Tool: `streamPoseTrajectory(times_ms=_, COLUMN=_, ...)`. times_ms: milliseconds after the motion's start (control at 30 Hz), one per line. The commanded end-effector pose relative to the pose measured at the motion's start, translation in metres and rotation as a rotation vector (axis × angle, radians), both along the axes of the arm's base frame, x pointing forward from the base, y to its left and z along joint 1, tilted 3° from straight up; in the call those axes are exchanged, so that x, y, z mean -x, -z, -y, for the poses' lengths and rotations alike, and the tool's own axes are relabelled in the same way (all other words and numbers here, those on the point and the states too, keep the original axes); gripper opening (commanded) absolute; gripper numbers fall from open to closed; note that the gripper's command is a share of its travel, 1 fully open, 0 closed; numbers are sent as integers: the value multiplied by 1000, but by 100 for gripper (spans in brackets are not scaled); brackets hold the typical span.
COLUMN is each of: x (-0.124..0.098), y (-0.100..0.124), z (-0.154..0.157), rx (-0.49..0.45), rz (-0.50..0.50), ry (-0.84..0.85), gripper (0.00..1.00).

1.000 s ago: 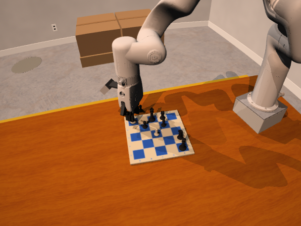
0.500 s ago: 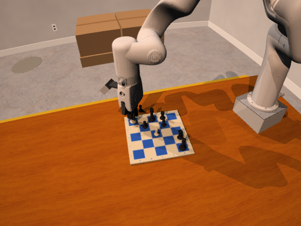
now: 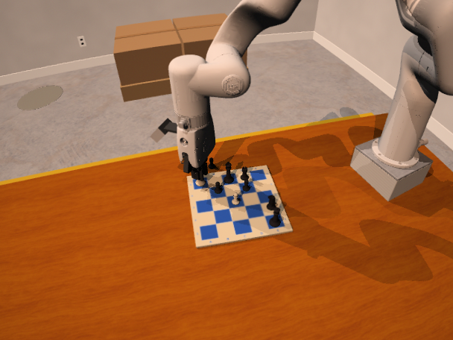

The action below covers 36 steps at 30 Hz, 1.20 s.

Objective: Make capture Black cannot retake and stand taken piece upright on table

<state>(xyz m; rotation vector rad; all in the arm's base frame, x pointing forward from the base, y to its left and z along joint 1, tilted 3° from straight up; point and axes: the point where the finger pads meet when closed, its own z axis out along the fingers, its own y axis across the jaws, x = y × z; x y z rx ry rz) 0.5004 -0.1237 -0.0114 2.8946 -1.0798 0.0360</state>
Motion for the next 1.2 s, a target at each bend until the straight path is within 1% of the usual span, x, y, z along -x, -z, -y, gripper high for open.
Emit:
streamPoseTrajectory(times_ms=0, x=-2, y=-2, z=0, rx=1, rz=4, ry=0, gripper=0)
streamPoseTrajectory(times_ms=367, x=-2, y=-2, z=0, rx=1, rz=4, ry=0, gripper=0)
streamPoseTrajectory(times_ms=500, x=-2, y=-8, z=0, rx=1, rz=4, ry=0, gripper=0)
streamPoseTrajectory(times_ms=633, x=-1, y=-29, z=-1, rx=1, rz=4, ry=0, gripper=0)
streamPoseTrajectory(times_ms=800, x=-1, y=-68, z=-4, rx=1, rz=4, ry=0, gripper=0)
streamPoseTrajectory(times_ms=867, x=-1, y=-68, z=-4, rx=1, rz=4, ry=0, gripper=0)
streamPoseTrajectory(times_ms=967, x=-1, y=-87, z=-5, rx=1, rz=4, ry=0, gripper=0)
streamPoseTrajectory(times_ms=1033, x=-1, y=-95, z=-5, rx=1, rz=4, ry=0, gripper=0)
streamPoseTrajectory(times_ms=1167, x=-1, y=-102, z=-5, rx=1, rz=4, ry=0, gripper=0)
